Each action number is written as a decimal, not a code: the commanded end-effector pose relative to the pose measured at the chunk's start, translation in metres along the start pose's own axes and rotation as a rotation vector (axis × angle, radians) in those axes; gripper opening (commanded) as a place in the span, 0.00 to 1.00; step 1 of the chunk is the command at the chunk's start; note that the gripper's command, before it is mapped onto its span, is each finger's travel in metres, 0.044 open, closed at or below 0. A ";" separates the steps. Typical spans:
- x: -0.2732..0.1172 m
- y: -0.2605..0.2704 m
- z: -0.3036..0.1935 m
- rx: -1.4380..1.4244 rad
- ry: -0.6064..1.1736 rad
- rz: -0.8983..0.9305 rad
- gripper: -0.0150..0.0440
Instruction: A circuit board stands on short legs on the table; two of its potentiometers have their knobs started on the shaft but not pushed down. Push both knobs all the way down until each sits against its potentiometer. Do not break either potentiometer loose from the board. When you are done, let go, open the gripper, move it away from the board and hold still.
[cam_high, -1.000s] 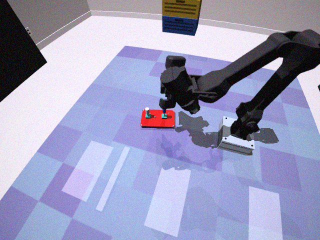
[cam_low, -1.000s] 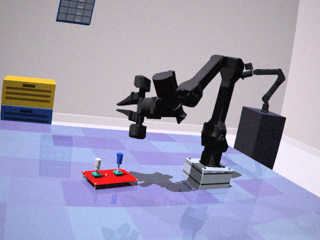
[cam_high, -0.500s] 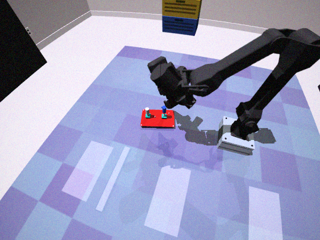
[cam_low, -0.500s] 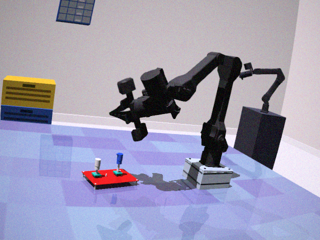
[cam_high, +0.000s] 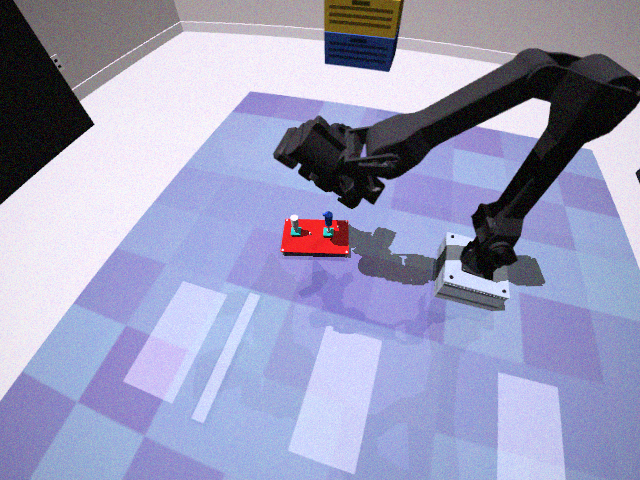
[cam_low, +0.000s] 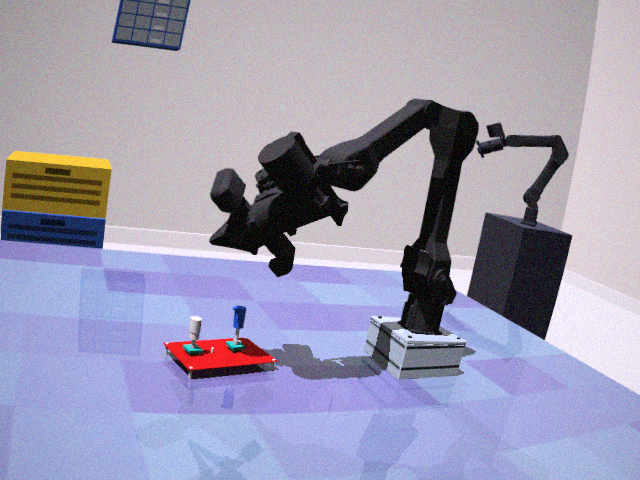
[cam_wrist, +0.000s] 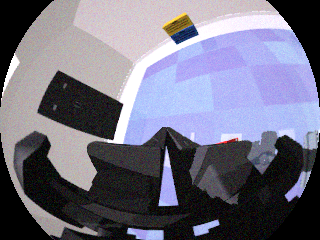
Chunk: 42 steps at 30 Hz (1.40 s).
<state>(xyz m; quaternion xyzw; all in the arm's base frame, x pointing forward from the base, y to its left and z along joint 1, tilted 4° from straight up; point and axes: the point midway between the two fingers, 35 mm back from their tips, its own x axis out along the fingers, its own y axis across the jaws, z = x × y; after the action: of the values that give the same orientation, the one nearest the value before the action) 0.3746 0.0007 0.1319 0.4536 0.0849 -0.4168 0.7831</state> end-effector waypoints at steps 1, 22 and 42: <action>0.003 0.000 -0.003 -0.108 0.034 -0.028 0.25; 0.015 -0.014 -0.015 -0.753 0.308 -0.157 0.25; 0.011 -0.032 -0.020 -1.313 0.698 -0.146 0.25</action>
<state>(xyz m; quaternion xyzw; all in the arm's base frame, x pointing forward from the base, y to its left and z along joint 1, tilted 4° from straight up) 0.3647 0.0014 0.0944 0.0111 0.5695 -0.1911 0.7994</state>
